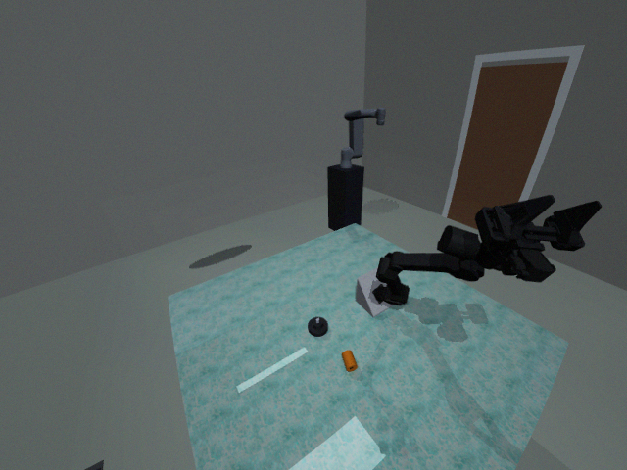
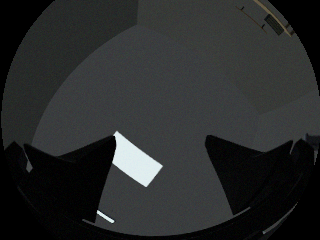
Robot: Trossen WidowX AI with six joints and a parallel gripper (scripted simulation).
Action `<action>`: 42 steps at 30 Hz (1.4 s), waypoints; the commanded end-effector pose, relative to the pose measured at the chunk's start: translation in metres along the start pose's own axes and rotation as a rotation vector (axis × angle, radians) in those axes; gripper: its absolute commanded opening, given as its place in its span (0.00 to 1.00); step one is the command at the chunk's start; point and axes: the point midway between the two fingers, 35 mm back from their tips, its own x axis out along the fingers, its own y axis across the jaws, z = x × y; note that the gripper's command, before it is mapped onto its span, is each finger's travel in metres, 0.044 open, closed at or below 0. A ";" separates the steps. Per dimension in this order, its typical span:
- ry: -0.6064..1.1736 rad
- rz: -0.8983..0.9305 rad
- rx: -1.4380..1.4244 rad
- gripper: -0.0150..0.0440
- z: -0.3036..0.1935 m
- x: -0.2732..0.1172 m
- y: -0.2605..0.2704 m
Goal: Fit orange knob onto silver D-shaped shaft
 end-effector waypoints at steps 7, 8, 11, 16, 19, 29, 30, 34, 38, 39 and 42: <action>0.020 -0.331 -0.219 1.00 -0.005 -0.017 -0.112; 0.018 -0.370 -0.245 1.00 -0.003 -0.021 -0.124; -0.006 -0.498 -0.346 1.00 0.013 -0.037 -0.165; -0.091 -0.732 -0.554 1.00 0.066 -0.079 -0.227; -0.154 -0.899 -0.669 1.00 0.107 -0.111 -0.253; -0.515 -1.351 -0.973 1.00 0.255 -0.223 -0.240; -0.564 -1.386 -0.996 1.00 0.268 -0.234 -0.231; -0.775 -1.496 -1.105 1.00 0.311 -0.272 -0.178; -1.014 -1.562 -1.178 1.00 0.338 -0.305 -0.113; -1.077 -1.573 -1.183 1.00 0.342 -0.313 -0.098; -1.299 -1.590 -1.180 1.00 0.351 -0.340 -0.045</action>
